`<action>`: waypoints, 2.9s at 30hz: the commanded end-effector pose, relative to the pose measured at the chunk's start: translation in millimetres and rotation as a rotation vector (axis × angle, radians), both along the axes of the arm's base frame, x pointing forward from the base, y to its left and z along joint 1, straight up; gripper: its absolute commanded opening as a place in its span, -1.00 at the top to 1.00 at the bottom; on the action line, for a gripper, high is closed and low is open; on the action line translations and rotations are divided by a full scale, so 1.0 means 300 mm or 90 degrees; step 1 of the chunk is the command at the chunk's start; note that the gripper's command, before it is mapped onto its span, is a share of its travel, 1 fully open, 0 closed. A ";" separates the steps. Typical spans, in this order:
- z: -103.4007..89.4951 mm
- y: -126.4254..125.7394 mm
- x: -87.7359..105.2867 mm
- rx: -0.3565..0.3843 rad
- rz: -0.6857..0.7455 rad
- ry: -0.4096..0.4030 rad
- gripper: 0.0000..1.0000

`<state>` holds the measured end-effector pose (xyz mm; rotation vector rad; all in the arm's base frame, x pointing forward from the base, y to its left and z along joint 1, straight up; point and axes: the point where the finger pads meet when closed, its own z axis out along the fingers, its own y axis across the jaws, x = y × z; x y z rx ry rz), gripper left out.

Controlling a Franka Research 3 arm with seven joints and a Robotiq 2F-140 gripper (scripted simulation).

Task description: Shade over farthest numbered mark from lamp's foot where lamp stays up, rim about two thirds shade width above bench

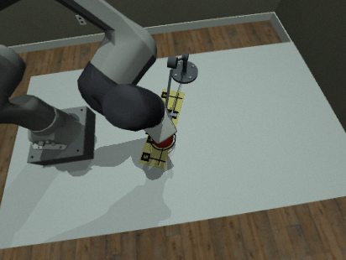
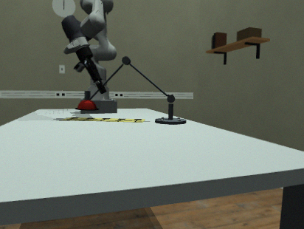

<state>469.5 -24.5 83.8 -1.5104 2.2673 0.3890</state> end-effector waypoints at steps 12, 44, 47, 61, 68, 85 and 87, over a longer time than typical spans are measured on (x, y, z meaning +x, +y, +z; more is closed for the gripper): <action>0.007 -0.030 0.012 -0.009 -0.006 -0.008 0.80; 0.018 -0.055 0.017 -0.008 -0.005 -0.007 -1.00; 0.016 -0.046 0.015 -0.006 -0.003 -0.006 -1.00; 0.011 -0.016 0.008 -0.001 0.003 -0.001 -1.00; 0.012 -0.020 0.009 -0.002 0.002 -0.002 -1.00; 0.012 -0.022 0.010 -0.002 0.002 -0.002 -1.00; 0.012 -0.021 0.010 -0.002 0.002 -0.002 -1.00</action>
